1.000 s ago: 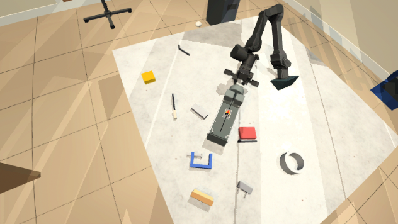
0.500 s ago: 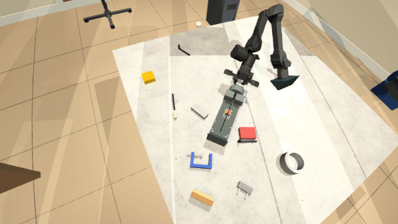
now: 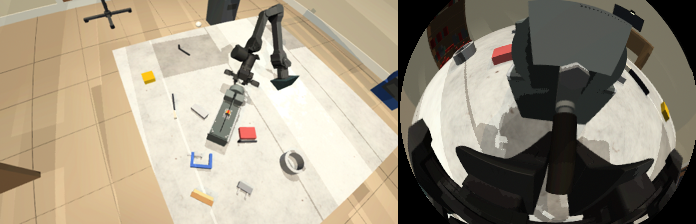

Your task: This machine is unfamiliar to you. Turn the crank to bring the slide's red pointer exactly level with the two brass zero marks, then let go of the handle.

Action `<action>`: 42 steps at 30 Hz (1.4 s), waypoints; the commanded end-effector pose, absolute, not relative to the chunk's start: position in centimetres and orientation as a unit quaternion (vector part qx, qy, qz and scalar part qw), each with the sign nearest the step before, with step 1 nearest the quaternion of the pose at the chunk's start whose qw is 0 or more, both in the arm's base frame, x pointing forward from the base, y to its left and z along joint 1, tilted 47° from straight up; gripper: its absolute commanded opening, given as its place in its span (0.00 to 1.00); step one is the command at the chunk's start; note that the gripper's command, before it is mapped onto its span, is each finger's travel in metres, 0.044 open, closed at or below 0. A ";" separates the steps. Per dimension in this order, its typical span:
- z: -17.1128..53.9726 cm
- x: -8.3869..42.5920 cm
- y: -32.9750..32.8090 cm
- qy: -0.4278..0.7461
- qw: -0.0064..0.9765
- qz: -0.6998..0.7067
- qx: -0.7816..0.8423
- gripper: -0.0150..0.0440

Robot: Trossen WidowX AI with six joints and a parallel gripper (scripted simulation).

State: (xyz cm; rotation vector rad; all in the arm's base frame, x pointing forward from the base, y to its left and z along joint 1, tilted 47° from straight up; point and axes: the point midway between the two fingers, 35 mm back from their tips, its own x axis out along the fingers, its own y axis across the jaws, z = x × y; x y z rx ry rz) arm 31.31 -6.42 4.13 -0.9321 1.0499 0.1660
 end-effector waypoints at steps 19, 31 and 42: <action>4.1 31.2 -6.3 0.482 0.761 0.076 -0.428 0.25; 4.1 31.2 -6.3 0.482 0.761 0.076 -0.428 0.65; 4.5 31.4 -5.9 0.483 0.761 0.076 -0.428 1.00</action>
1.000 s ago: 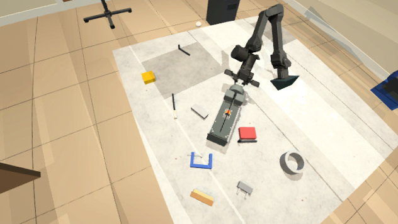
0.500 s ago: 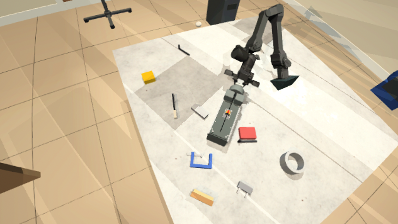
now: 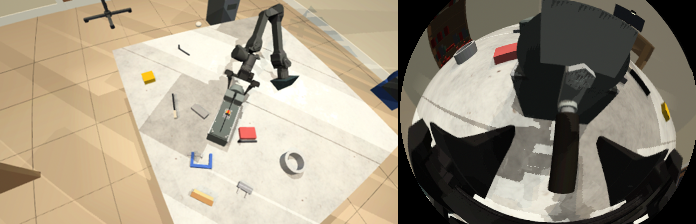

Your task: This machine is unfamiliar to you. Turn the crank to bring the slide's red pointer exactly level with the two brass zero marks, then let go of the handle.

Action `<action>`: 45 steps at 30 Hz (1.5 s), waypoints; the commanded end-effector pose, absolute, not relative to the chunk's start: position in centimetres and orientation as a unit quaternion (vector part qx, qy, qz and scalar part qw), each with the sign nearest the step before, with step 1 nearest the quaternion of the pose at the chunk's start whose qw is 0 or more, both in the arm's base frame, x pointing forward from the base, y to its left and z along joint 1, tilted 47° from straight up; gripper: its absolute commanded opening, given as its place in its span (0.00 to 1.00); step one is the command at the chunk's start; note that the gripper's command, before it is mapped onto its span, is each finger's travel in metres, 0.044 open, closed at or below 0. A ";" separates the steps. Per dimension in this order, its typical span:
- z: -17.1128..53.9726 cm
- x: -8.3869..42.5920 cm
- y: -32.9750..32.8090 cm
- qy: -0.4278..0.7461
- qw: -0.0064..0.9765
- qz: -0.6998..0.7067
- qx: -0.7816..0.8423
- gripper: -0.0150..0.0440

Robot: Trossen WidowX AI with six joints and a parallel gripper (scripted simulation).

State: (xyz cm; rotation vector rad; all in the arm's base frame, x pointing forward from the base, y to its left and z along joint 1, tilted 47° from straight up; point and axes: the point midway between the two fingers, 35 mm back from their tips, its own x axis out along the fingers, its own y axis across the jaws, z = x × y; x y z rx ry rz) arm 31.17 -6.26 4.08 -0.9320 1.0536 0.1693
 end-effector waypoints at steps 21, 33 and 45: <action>10.2 32.8 0.6 0.483 0.765 0.079 -0.418 1.00; 15.2 33.0 5.7 0.486 0.759 0.083 -0.425 1.00; 14.0 36.0 7.4 0.498 0.776 -0.009 -0.386 1.00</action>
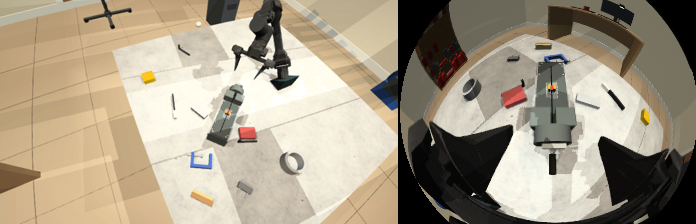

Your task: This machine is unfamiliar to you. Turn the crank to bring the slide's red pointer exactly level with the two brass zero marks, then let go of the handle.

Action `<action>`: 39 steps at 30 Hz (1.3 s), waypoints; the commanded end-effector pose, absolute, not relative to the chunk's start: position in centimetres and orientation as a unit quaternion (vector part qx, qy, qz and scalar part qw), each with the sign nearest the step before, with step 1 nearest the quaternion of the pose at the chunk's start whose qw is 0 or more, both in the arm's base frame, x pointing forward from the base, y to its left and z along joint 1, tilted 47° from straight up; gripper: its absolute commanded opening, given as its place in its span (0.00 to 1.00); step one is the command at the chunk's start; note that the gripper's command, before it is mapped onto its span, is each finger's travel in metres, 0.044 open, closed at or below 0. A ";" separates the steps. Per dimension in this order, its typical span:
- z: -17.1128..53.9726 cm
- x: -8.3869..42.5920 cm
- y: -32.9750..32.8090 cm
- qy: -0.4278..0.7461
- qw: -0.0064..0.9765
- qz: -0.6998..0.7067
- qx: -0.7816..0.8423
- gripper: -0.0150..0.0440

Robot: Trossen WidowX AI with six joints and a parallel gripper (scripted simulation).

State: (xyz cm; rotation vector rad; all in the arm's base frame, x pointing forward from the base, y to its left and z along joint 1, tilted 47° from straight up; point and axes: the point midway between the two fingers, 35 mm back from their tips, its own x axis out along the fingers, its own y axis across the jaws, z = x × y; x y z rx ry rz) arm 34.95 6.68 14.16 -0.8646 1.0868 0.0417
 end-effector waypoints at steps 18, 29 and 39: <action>9.3 41.3 11.4 0.449 0.814 -0.197 -0.311 1.00; 6.7 41.4 9.6 0.441 0.817 -0.210 -0.306 1.00; 6.0 41.3 8.9 0.441 0.817 -0.211 -0.306 1.00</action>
